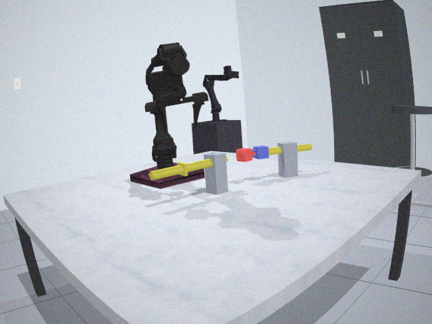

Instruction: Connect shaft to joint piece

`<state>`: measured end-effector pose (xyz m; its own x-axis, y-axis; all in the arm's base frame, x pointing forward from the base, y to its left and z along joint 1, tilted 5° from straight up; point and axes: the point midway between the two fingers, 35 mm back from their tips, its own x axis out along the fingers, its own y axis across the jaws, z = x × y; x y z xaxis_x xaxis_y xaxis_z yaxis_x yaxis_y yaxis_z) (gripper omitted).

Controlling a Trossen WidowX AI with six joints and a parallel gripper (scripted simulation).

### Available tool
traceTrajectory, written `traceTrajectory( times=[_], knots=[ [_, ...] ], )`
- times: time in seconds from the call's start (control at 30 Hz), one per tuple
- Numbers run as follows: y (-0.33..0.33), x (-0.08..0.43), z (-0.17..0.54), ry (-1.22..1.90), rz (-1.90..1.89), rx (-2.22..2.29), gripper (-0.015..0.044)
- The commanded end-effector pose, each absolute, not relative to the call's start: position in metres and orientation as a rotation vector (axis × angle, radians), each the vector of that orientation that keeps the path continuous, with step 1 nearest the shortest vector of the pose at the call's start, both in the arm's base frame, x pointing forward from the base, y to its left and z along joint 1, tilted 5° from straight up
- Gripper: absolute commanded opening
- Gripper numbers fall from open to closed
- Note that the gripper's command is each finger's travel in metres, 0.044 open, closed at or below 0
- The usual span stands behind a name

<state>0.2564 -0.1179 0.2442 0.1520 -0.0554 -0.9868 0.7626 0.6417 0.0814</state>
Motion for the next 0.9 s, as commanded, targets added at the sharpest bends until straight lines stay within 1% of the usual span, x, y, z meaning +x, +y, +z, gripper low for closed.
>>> traceTrajectory(
  times=[0.0, 0.37, 0.73, 0.87],
  knots=[
    [-0.093, 0.264, 0.232, 1.302, -0.666, 0.814, 0.044],
    [-0.027, 0.274, 0.207, 1.348, -0.741, 1.185, 0.044],
    [0.039, 0.267, 0.185, 1.455, -0.889, 1.52, 0.044],
    [0.047, 0.265, 0.182, 1.473, -0.916, 1.56, 0.044]
  ],
)
